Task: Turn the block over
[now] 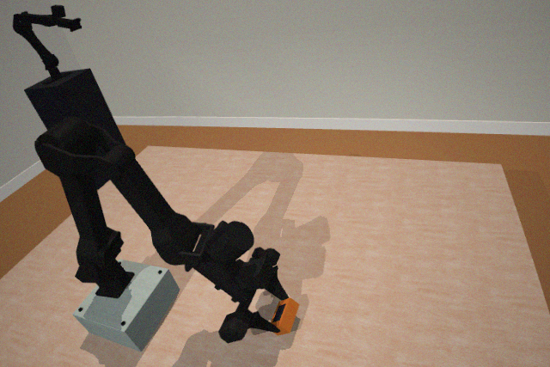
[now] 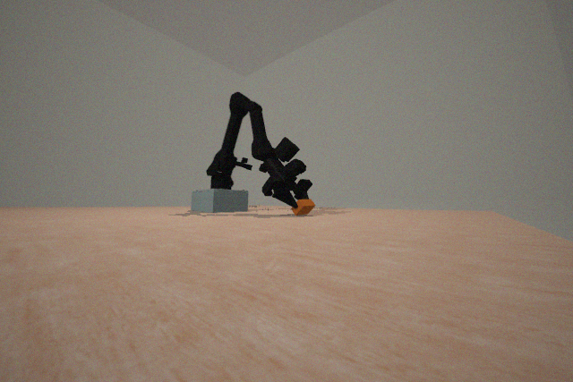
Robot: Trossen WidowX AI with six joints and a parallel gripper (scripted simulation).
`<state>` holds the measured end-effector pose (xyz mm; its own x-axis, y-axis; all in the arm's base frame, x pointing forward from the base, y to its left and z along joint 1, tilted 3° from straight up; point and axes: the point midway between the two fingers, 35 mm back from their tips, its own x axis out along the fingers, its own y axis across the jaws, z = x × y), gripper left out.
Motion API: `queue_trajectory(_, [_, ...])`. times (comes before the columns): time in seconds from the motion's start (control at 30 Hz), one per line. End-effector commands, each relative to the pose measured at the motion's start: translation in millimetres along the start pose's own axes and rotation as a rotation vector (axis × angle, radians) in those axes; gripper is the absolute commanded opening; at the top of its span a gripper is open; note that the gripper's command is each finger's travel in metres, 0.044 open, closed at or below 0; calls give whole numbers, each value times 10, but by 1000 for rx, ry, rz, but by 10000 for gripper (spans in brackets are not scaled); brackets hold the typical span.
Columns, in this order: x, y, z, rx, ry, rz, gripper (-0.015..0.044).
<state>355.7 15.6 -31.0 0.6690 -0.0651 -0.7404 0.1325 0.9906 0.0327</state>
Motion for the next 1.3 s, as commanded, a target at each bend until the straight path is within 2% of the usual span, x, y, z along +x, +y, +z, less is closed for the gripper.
queue_trajectory(0.0, [66,-21,-77,14,-48,-8,0])
queue_trajectory(0.43, [114,0,-160,-3,-215,7,0])
queue_trajectory(0.87, [-22,-2,-220,-18,-377,21,0])
queue_trajectory(1.27, [-33,-3,-222,-19,-385,21,0])
